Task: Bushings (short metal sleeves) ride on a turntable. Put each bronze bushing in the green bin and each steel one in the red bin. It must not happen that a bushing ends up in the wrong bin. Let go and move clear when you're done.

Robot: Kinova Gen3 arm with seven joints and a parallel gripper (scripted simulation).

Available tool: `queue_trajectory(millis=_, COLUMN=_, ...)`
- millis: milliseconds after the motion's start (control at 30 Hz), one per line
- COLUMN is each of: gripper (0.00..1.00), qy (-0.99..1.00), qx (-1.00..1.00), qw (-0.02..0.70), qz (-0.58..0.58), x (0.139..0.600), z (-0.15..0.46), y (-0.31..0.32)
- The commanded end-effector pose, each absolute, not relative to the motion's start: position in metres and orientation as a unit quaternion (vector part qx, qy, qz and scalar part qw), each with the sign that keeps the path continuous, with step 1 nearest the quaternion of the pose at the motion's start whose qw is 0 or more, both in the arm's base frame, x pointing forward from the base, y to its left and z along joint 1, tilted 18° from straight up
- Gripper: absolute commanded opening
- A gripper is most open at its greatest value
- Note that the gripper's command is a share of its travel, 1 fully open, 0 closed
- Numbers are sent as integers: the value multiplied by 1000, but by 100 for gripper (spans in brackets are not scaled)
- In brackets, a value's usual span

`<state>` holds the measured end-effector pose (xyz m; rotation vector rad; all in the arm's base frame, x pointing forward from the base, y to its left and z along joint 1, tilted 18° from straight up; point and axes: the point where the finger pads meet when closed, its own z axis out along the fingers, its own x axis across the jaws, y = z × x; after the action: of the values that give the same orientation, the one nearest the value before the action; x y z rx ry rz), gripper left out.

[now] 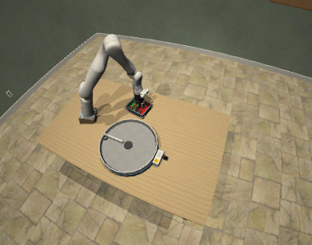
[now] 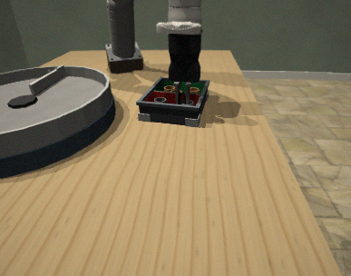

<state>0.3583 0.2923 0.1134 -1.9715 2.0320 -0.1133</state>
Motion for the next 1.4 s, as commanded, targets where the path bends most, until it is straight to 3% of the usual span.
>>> queue_trajectory(millis=0, gripper=42, qy=709, qx=-687, qw=155, qz=-40, x=359, z=115, y=292)
queue_trajectory(millis=1367, gripper=42, qy=709, qx=-687, qw=155, qz=-40, x=355, z=126, y=291)
